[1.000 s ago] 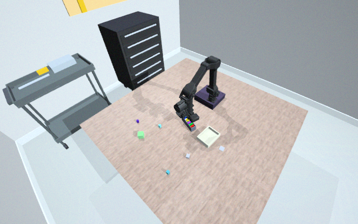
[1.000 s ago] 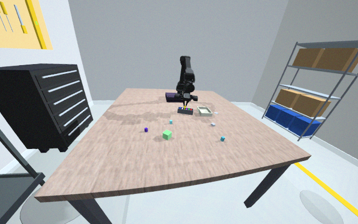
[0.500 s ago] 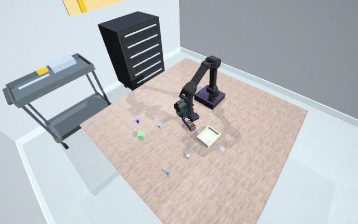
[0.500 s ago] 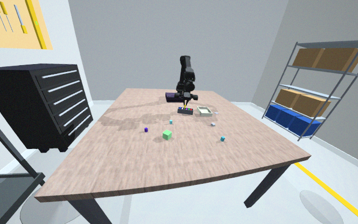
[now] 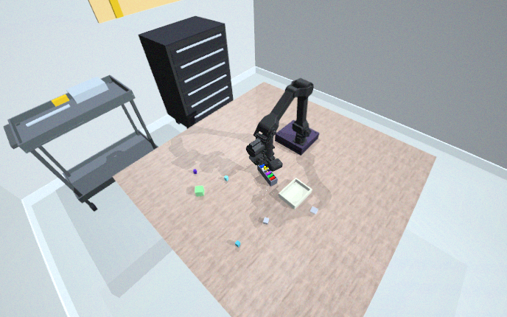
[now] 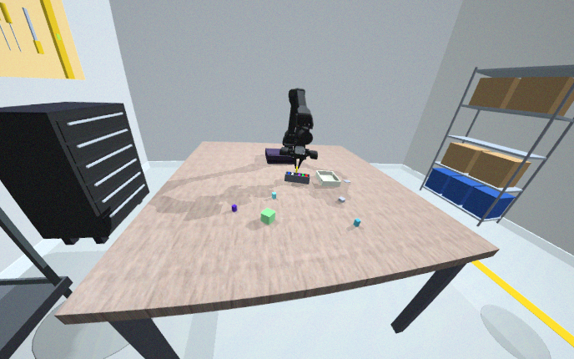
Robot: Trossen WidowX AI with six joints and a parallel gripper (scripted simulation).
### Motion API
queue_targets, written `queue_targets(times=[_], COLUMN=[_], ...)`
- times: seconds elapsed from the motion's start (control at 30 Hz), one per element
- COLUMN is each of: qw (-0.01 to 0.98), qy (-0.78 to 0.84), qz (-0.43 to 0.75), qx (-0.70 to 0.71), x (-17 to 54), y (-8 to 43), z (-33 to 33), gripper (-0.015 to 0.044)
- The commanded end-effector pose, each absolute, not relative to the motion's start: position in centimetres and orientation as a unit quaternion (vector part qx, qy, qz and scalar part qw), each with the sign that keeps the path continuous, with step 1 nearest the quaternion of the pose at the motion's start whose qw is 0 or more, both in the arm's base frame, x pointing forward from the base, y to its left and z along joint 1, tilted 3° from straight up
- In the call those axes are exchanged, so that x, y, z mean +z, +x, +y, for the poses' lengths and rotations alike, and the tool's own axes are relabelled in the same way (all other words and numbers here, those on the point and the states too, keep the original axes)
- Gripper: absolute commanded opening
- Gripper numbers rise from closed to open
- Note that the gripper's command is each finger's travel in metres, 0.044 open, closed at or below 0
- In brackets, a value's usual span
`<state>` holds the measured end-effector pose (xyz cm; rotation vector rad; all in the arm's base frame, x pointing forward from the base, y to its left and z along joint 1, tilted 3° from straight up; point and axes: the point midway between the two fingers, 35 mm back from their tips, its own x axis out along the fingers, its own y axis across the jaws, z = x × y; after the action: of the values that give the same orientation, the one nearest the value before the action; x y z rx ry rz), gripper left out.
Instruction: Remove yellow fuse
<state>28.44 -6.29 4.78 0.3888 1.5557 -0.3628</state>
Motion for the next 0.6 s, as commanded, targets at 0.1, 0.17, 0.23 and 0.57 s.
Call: queue_targets(times=[0.1, 0.17, 0.23, 0.57], qw=[0.681, 0.681, 0.681, 0.681], qy=[0.173, 0.173, 0.173, 0.173], qz=[0.692, 0.692, 0.692, 0.692], qx=[-0.165, -0.165, -0.165, -0.165], x=[5.7, 6.0, 6.3, 7.2], y=[28.5, 28.5, 28.5, 28.5], z=[-6.4, -6.4, -6.4, -6.3], gripper=[0.0, 0.0, 0.0, 0.0])
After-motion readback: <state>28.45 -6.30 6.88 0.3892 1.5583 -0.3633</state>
